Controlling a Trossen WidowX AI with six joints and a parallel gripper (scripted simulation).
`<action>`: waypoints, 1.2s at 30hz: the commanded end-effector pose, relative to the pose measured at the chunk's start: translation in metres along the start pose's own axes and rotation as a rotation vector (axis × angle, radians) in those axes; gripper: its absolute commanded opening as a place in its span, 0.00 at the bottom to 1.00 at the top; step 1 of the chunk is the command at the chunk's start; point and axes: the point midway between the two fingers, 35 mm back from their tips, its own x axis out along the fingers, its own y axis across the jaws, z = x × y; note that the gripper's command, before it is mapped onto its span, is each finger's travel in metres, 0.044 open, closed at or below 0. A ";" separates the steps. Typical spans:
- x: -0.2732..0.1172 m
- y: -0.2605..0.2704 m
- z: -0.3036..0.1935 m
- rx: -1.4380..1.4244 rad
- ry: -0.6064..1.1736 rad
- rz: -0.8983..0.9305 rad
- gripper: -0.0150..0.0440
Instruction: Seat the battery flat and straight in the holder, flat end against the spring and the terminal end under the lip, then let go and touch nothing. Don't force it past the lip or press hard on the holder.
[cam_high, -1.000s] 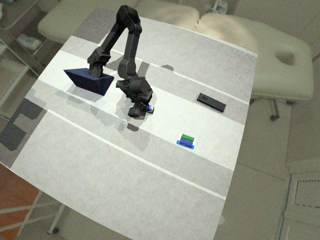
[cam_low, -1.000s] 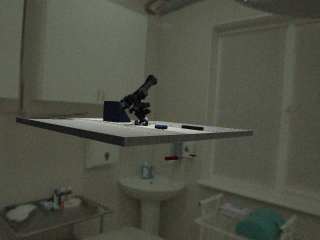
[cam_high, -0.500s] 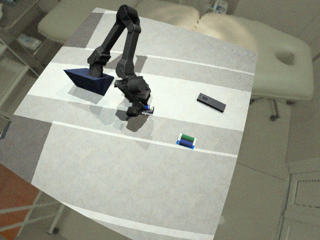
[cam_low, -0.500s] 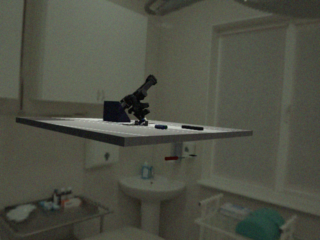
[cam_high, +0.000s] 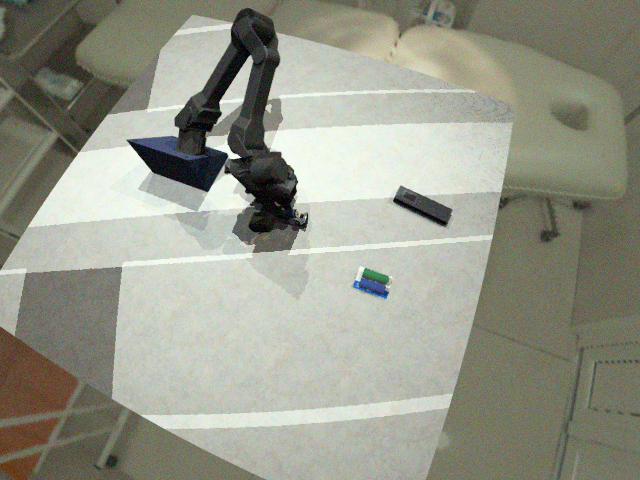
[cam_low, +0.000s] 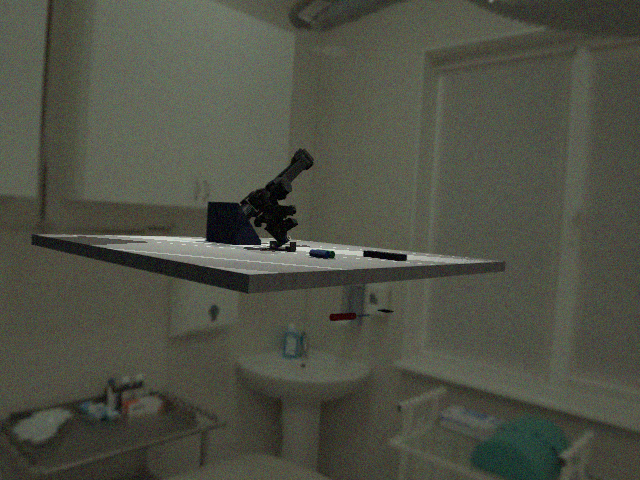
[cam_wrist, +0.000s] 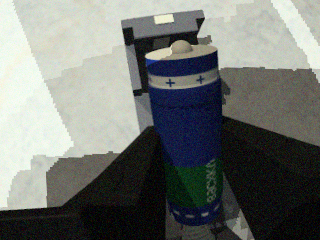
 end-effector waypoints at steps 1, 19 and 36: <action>-0.002 0.001 -0.008 0.006 0.010 -0.002 0.38; -0.001 -0.001 -0.008 0.008 0.039 -0.017 0.38; 0.006 -0.007 -0.002 0.014 0.114 -0.040 0.38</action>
